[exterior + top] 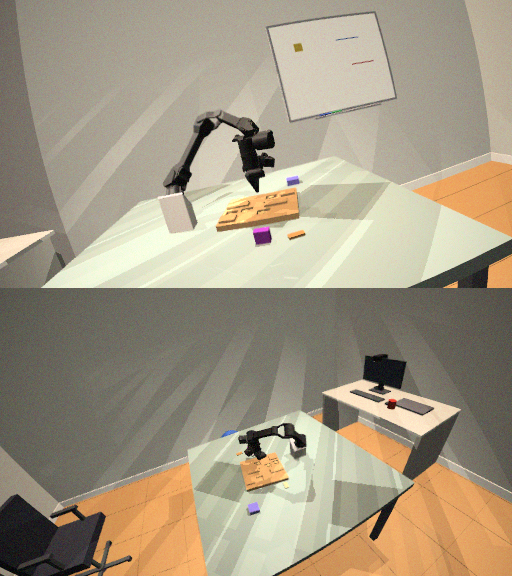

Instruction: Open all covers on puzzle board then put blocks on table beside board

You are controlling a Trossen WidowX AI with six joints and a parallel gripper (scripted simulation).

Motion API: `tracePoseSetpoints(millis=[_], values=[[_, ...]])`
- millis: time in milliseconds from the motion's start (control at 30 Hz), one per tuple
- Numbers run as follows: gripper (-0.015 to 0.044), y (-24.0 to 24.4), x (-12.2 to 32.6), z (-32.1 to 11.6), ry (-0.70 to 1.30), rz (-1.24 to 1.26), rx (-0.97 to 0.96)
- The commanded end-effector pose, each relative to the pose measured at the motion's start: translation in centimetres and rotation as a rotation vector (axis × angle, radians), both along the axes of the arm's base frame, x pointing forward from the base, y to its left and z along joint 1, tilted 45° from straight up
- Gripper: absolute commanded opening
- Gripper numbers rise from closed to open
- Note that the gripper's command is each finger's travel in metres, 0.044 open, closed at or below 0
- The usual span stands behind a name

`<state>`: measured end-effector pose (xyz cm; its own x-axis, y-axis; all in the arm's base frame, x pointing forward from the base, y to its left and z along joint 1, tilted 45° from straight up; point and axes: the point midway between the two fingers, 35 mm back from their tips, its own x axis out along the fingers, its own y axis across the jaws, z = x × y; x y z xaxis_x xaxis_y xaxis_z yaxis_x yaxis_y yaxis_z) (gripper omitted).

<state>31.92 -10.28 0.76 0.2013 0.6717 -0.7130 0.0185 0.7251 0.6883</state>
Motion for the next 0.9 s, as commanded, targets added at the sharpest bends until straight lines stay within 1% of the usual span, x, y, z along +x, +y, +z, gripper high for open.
tracePoseSetpoints(millis=[0,867], values=[[0.0,1.3,-4.9,0.3,-0.519,0.557,-0.164],[0.0,4.8,-11.9,0.0,-1.517,1.62,-0.457]])
